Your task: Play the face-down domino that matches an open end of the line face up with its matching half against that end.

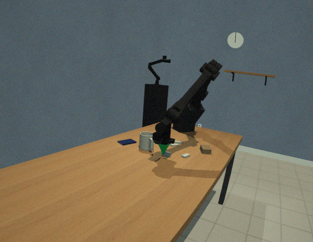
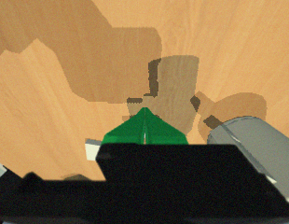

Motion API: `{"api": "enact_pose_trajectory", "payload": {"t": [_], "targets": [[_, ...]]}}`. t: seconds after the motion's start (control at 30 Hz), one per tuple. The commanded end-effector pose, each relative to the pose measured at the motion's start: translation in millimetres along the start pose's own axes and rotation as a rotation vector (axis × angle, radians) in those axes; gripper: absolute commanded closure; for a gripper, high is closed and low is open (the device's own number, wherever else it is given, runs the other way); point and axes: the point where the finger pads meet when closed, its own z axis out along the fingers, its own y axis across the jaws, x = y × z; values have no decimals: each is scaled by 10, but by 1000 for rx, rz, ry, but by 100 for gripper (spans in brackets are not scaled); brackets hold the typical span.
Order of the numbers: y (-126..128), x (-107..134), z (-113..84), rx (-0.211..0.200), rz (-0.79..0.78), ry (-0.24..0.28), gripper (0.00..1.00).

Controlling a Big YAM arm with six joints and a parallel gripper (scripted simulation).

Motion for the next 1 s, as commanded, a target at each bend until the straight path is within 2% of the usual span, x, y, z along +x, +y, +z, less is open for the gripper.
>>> {"api": "enact_pose_trajectory", "payload": {"t": [0.0, 0.37, 0.4, 0.7, 0.93, 0.97], "targets": [[19, -132, -48, 0, -7, -27, 100], [30, -192, -45, -1, -9, -38, 100], [3, -54, -44, 0, -2, -12, 100], [28, -180, -32, -1, -10, -35, 100], [28, -180, -32, -1, -10, -35, 100], [1, -49, -35, 0, -2, -11, 100]]}}
